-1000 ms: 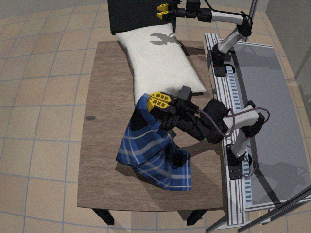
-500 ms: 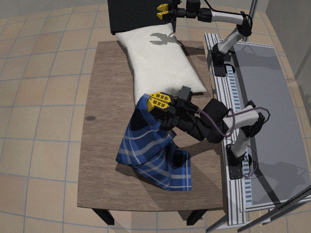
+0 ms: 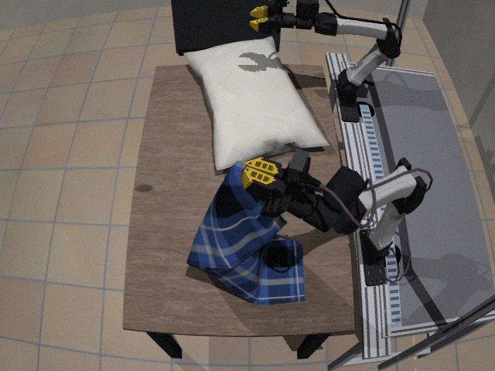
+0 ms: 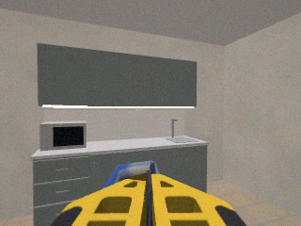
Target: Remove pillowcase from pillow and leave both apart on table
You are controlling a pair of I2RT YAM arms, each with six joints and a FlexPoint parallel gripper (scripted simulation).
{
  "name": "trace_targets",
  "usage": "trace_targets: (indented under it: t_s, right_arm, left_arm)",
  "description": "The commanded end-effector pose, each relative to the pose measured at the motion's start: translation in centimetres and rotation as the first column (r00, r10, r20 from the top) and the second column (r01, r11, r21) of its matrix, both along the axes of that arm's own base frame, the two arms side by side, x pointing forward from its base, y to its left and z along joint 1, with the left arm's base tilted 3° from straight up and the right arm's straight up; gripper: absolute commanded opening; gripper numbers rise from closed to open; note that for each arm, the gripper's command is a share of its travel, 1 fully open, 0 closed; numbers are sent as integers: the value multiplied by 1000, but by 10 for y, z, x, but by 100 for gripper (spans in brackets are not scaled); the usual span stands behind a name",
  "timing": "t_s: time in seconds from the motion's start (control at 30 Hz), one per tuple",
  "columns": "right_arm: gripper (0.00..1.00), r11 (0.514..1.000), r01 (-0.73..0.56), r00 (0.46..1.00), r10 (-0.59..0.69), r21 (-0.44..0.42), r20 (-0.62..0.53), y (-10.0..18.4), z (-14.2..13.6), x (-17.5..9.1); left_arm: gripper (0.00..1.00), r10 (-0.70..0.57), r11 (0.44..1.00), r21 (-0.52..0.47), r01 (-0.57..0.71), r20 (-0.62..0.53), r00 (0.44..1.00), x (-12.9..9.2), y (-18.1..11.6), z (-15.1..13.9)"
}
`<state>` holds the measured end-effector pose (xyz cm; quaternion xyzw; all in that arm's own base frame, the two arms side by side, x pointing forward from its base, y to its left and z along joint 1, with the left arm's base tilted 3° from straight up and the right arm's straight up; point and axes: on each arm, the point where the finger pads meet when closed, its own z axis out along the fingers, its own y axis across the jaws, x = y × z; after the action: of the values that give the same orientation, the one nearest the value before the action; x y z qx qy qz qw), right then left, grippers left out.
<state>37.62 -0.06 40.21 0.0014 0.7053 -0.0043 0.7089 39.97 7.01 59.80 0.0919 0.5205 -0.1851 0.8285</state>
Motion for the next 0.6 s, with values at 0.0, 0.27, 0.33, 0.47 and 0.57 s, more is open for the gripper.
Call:
trace_targets:
  t_s: [0.0,0.27,0.33,0.47,0.57]
  right_arm:
    - [60,1000,-12,1000,12,-1,13,2,10,0]
    - [60,1000,-12,1000,12,-1,13,2,10,0]
    - [60,1000,-12,1000,12,-1,13,2,10,0]
    - [60,1000,-12,1000,12,-1,13,2,10,0]
    - [60,1000,-12,1000,12,-1,13,2,10,0]
  left_arm:
    - [0,7,1000,27,-9,85,996,-25,-4,9]
    - [0,10,1000,26,-12,80,997,-33,-4,-12]
    - [0,6,1000,30,-8,77,997,-36,-5,-19]
    - [0,25,1000,14,-26,77,997,-39,-2,-26]
    - [0,24,1000,18,-25,75,997,-39,-3,-23]
